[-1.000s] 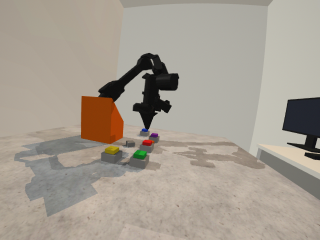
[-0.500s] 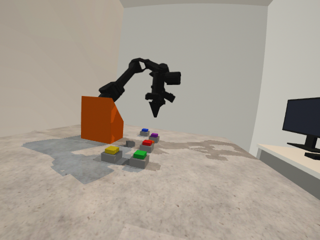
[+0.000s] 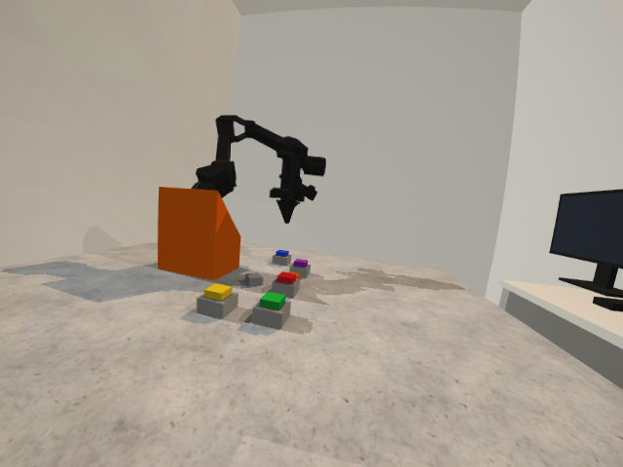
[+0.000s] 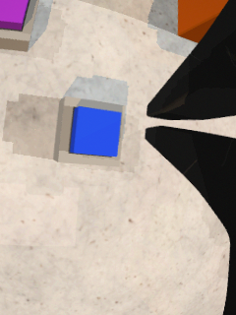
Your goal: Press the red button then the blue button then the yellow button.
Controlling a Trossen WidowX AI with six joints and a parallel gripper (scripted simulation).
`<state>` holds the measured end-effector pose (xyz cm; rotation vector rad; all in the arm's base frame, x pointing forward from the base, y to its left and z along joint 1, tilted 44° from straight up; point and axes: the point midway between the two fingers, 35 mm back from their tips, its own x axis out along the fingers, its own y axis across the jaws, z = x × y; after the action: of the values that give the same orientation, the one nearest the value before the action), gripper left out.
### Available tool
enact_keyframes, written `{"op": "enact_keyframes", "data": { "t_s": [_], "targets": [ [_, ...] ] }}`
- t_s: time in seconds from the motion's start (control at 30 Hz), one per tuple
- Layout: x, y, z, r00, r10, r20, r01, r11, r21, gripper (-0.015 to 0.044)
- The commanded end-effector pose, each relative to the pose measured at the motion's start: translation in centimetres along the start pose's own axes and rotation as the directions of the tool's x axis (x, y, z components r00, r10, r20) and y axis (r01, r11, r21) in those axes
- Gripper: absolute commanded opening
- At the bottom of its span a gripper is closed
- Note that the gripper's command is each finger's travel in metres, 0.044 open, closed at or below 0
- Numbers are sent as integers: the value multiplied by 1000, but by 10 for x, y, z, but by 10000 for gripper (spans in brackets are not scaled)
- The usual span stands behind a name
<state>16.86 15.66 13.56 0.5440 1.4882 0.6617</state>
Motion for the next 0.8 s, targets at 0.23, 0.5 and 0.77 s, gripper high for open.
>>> {"op": "enact_keyframes", "data": {
  "t_s": [0.23,0.5,0.77],
  "targets": [
    [64,0,-7,1000,4,-14,-4,1000,15,20],
    [70,0,-7,1000,4,-14,-3,1000,15,20],
    [82,0,-7,1000,4,-14,-3,1000,15,20]
  ]
}}
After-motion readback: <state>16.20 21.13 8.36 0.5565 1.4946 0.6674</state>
